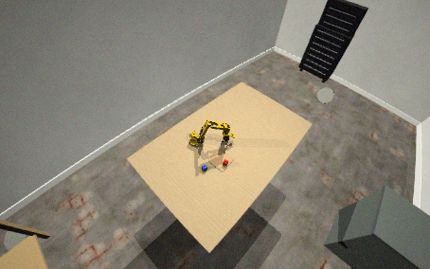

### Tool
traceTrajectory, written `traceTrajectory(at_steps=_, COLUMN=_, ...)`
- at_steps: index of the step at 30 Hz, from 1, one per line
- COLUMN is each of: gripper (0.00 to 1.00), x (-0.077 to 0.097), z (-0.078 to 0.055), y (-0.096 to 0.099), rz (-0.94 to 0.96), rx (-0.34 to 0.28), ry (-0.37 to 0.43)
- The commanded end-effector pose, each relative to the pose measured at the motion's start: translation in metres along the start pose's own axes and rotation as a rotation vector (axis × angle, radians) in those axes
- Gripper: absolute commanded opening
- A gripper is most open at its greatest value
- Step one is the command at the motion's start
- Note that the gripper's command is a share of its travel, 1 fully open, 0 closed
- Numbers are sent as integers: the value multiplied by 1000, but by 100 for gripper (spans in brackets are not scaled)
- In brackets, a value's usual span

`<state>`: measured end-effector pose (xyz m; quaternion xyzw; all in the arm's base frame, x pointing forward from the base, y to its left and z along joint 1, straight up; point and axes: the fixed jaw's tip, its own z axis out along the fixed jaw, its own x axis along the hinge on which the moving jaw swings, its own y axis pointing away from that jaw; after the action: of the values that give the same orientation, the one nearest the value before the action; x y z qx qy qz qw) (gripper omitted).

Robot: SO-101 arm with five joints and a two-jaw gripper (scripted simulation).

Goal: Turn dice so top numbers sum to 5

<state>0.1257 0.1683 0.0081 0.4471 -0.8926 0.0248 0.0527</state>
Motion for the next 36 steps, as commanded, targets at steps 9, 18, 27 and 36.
traceTrajectory(at_steps=9, gripper=0, x=-14, z=-34, y=7, rz=-2, rx=3, ry=-40)
traceTrajectory(at_steps=18, gripper=0, x=-28, z=-52, y=12, rz=-2, rx=3, ry=-114)
traceTrajectory(at_steps=27, gripper=0, x=-29, z=-53, y=12, rz=0, rx=3, ry=-123)
traceTrajectory(at_steps=36, gripper=0, x=-30, z=-53, y=-14, rz=103, rx=-3, ry=-123)
